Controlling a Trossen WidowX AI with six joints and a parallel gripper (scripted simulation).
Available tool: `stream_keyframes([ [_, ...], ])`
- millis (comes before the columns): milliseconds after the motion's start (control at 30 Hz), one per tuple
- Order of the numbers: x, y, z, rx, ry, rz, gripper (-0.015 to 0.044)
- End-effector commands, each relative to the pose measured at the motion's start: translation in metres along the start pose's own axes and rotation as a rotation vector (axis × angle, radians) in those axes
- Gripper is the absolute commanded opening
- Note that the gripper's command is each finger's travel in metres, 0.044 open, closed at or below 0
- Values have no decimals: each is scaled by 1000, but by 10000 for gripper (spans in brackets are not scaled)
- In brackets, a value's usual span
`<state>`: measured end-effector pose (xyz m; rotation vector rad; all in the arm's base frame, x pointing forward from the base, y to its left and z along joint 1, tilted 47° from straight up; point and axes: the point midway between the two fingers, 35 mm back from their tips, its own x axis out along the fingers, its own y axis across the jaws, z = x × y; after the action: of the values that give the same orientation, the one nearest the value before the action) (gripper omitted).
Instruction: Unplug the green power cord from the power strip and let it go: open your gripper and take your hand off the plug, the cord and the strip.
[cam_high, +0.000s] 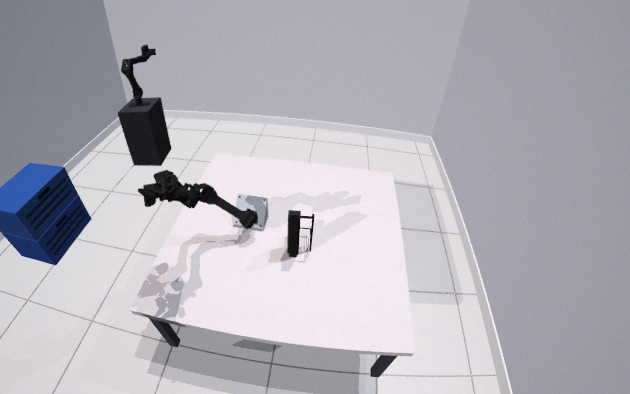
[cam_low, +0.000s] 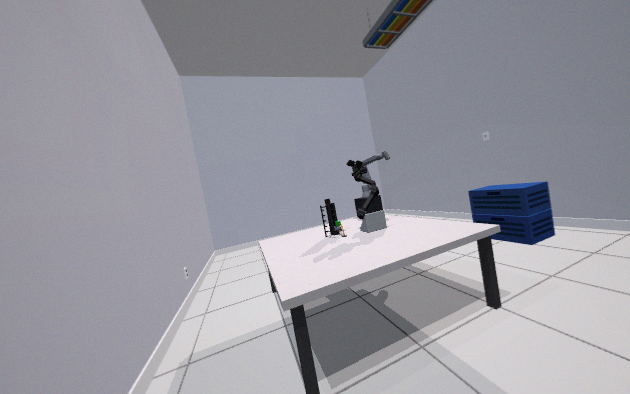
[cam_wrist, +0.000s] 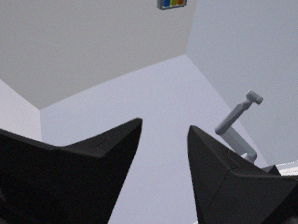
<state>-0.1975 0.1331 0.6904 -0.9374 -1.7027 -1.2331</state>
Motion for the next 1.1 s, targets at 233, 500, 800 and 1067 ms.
stream_keyframes([
  [233,-30,87,-144,37,381,228,160],
  [500,-97,174,-234,74,671,467,160],
  [800,-210,272,-289,104,955,794,160],
  [1067,-332,344,-291,112,1154,1140,160],
])
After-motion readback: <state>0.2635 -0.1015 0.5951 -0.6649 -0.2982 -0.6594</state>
